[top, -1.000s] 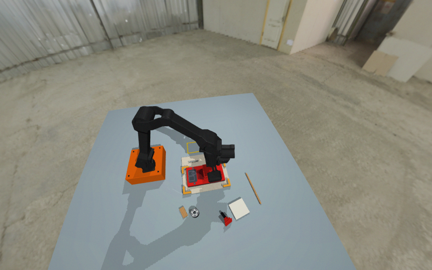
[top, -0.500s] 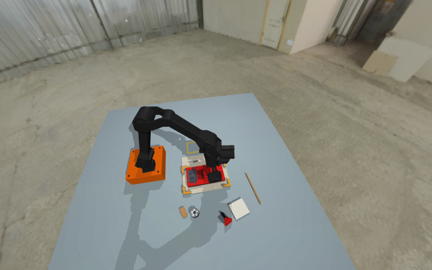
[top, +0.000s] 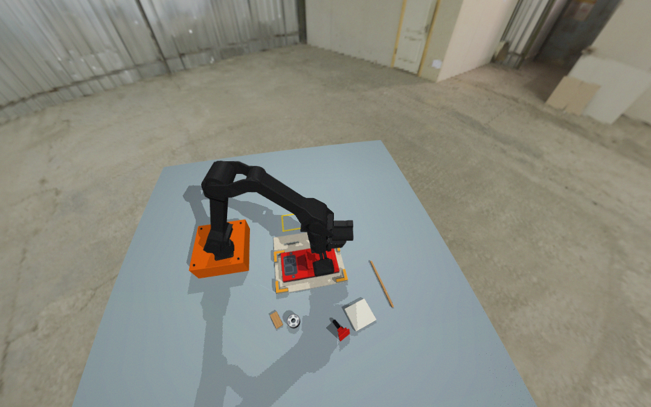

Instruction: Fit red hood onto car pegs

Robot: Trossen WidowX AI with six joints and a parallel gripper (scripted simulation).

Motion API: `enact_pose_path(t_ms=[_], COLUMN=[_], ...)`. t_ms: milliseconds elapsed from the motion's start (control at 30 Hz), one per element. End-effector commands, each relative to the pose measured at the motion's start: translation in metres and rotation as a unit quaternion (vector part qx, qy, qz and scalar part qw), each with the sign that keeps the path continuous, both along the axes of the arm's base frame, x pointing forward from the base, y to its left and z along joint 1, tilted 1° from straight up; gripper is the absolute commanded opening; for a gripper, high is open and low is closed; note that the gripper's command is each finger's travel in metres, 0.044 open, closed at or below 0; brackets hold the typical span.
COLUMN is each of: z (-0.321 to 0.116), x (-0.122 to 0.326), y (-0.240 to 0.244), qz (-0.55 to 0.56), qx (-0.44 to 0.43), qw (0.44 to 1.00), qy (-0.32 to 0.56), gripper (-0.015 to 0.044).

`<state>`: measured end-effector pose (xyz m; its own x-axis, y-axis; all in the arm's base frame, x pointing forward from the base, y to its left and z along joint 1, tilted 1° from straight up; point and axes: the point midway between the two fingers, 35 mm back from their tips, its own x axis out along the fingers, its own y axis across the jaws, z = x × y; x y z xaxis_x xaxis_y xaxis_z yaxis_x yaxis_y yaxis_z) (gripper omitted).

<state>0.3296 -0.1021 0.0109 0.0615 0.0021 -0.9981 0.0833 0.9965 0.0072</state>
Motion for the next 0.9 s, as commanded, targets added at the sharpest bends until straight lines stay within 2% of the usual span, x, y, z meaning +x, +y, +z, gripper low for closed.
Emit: enact_pose_path(t_ms=[0, 567, 700, 867], z=[0.000, 0.000, 0.010, 0.054], x=[0.000, 0.000, 0.001, 0.001], y=[0.000, 0.000, 0.000, -0.001], qz=[0.000, 0.000, 0.000, 0.000], qx=[0.000, 0.000, 0.000, 0.002], qw=[1.000, 1.000, 1.000, 1.000], qy=[0.000, 0.000, 0.002, 0.010], gripper=[0.0000, 0.0440, 0.0440, 0.0440])
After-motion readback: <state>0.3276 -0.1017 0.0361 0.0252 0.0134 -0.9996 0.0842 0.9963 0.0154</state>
